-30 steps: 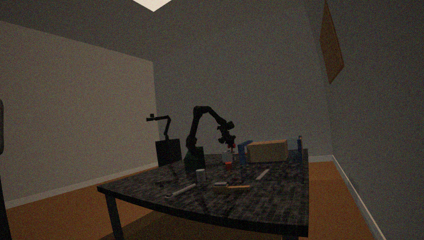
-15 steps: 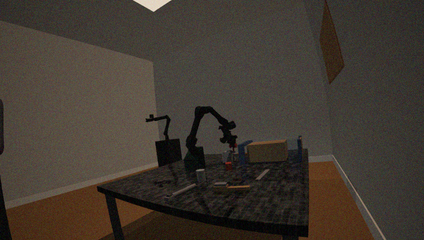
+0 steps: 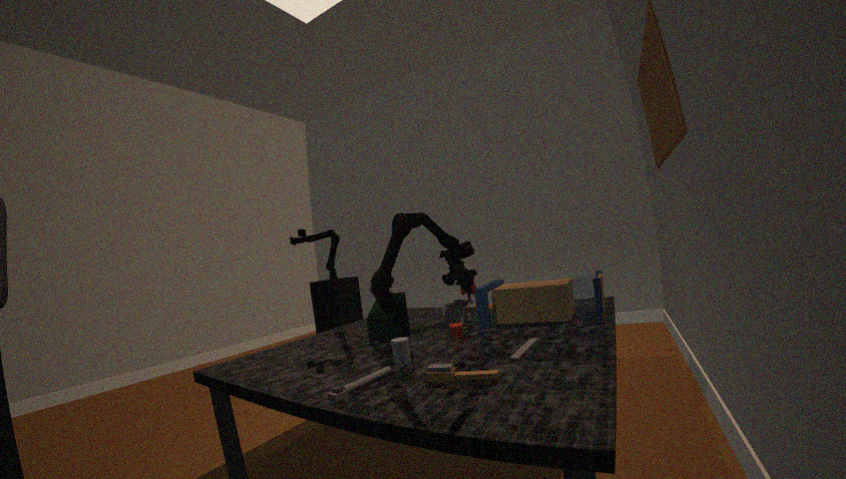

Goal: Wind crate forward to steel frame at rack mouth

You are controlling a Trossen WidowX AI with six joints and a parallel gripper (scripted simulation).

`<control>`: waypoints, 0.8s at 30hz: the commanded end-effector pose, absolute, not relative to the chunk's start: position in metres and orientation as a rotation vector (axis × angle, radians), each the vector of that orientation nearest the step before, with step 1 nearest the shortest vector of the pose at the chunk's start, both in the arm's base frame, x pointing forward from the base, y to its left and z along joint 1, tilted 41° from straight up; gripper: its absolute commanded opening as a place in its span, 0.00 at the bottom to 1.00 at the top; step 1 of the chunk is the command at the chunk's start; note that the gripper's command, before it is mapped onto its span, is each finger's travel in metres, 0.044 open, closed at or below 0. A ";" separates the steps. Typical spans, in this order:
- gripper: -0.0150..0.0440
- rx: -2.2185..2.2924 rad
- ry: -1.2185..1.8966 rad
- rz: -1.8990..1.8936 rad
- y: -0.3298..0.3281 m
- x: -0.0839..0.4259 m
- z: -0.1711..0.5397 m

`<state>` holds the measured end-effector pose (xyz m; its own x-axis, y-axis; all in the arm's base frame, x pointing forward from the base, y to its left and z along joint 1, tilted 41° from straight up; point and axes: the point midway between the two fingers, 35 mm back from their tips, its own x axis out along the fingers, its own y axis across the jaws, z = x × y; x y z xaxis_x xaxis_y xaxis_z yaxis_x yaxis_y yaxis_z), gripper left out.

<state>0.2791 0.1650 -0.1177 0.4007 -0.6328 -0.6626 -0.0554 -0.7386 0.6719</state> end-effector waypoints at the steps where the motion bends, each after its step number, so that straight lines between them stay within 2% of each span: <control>1: 0.25 2.134 -0.577 -1.356 0.176 0.285 -0.128; 24: 0.25 2.136 -0.576 -1.357 0.199 0.290 -0.146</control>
